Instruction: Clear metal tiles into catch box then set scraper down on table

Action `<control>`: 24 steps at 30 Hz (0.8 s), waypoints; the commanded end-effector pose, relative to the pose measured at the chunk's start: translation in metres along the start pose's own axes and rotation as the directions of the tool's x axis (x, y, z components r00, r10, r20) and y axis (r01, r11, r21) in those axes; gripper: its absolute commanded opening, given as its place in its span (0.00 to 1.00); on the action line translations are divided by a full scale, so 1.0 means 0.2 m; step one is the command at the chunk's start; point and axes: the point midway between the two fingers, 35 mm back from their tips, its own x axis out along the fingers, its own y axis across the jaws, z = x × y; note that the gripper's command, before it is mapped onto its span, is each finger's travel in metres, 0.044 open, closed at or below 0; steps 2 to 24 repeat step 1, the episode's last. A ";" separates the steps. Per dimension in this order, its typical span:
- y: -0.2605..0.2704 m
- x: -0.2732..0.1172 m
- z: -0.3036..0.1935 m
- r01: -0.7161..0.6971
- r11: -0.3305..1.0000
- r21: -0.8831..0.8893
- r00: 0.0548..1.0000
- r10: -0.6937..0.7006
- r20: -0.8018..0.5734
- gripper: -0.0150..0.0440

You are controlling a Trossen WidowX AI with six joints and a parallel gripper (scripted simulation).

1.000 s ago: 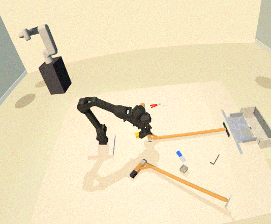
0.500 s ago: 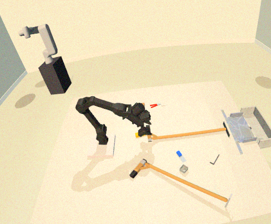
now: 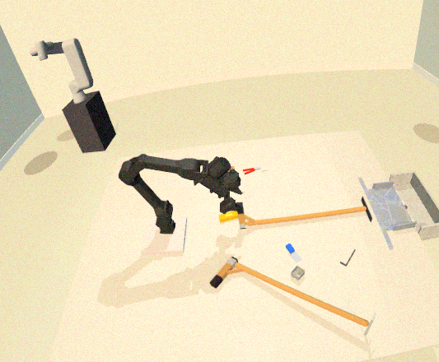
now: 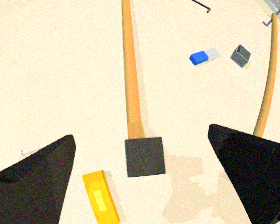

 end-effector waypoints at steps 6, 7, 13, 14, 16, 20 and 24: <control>0.00 -0.06 0.03 0.002 1.000 0.003 1.000 -0.002 0.003 1.00; 0.00 -0.06 0.03 0.002 1.000 0.003 1.000 -0.002 0.003 1.00; 0.00 -0.06 0.03 0.002 1.000 0.003 1.000 -0.002 0.003 1.00; 0.00 -0.06 0.03 0.002 1.000 0.003 1.000 -0.002 0.003 1.00; 0.00 -0.06 0.03 0.002 1.000 0.003 1.000 -0.002 0.003 1.00; 0.00 -0.06 0.03 0.002 1.000 0.003 1.000 -0.002 0.003 1.00; 0.00 -0.06 0.03 0.002 1.000 0.003 1.000 -0.002 0.003 1.00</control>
